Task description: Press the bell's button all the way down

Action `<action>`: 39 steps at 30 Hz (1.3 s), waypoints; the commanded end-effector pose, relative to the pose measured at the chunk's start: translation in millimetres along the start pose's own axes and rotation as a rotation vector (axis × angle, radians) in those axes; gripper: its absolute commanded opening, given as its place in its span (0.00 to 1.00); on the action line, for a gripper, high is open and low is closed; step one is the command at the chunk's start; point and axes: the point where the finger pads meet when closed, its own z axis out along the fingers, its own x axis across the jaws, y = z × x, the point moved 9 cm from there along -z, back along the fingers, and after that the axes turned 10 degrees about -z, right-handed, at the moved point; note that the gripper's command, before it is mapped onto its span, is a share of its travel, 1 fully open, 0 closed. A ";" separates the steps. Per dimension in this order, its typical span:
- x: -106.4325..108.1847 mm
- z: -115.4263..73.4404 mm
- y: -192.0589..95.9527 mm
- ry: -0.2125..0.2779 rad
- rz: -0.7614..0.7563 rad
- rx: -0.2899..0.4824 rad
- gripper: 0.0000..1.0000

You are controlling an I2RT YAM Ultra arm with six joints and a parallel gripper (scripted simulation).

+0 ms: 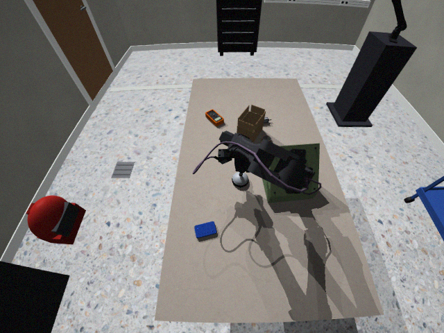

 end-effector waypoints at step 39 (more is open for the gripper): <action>-8.8 -4.1 14.5 -0.025 -0.024 -0.057 0.00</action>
